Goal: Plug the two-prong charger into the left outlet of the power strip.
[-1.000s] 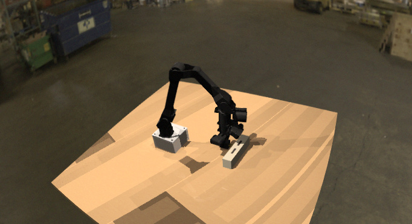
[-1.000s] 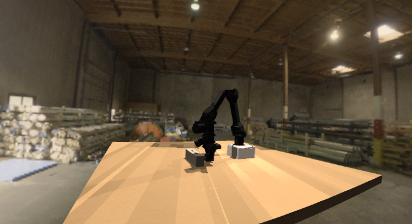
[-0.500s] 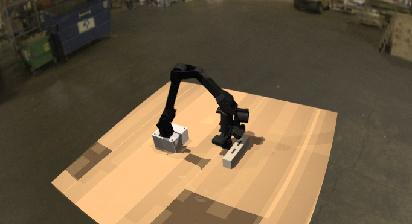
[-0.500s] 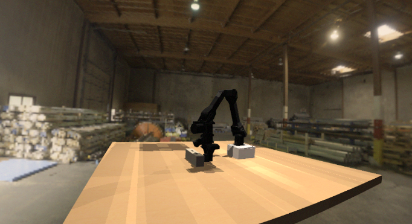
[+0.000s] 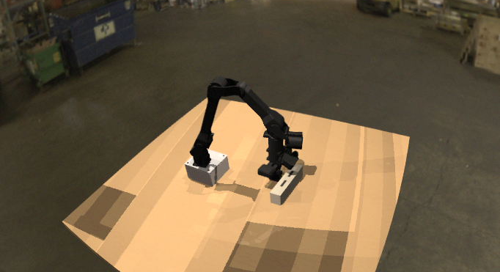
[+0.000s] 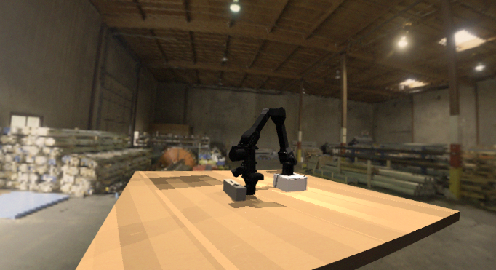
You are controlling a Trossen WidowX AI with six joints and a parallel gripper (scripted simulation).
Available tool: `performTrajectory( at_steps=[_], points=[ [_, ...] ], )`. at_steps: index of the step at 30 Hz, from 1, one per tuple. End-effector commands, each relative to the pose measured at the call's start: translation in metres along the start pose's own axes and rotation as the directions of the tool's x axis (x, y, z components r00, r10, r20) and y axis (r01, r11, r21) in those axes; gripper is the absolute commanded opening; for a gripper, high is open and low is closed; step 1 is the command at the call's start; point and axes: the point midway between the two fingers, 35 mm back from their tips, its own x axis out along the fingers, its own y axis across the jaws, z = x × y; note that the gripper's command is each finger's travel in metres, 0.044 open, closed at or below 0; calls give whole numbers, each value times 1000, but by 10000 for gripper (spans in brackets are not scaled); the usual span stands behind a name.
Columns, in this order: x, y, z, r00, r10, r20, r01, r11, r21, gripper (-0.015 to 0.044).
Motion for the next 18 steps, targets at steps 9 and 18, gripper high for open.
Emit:
performTrajectory(
  at_steps=[9, 18],
  points=[
    [-1, 1, 4, 1000, 4, 0, -4, 1000, 4, 0],
    [-2, 1, 6, 1000, 4, 0, -4, 1000, 4, 0]
  ],
)
